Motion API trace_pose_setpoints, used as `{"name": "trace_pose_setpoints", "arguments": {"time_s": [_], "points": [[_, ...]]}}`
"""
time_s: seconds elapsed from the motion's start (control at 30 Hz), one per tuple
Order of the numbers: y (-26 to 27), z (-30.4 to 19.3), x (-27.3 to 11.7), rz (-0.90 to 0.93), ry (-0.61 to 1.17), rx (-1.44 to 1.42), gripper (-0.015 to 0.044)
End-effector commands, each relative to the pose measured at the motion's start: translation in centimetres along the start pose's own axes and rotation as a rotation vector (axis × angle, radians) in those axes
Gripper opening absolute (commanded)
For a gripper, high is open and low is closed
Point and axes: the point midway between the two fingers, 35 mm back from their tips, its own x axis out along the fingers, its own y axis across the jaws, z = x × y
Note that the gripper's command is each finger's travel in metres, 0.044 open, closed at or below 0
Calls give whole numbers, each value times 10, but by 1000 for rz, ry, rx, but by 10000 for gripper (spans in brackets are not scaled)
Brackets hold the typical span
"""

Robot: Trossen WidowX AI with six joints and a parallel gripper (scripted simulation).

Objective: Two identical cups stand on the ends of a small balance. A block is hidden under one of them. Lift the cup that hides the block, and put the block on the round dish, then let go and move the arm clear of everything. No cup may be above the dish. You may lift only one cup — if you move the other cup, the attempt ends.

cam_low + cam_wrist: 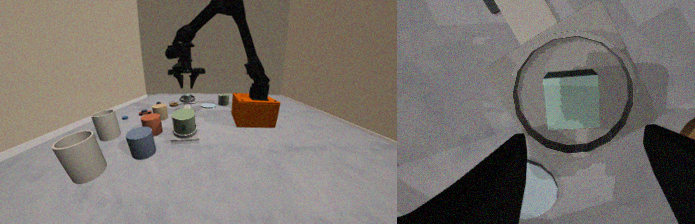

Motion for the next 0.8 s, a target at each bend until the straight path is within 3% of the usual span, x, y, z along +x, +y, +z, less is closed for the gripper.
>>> {"name": "trace_pose_setpoints", "arguments": {"time_s": [0.0, 0.77], "points": [[1, 2, 12, 7, -6, -12, 260], [1, 2, 45, 7, -6, -12, 260]]}}
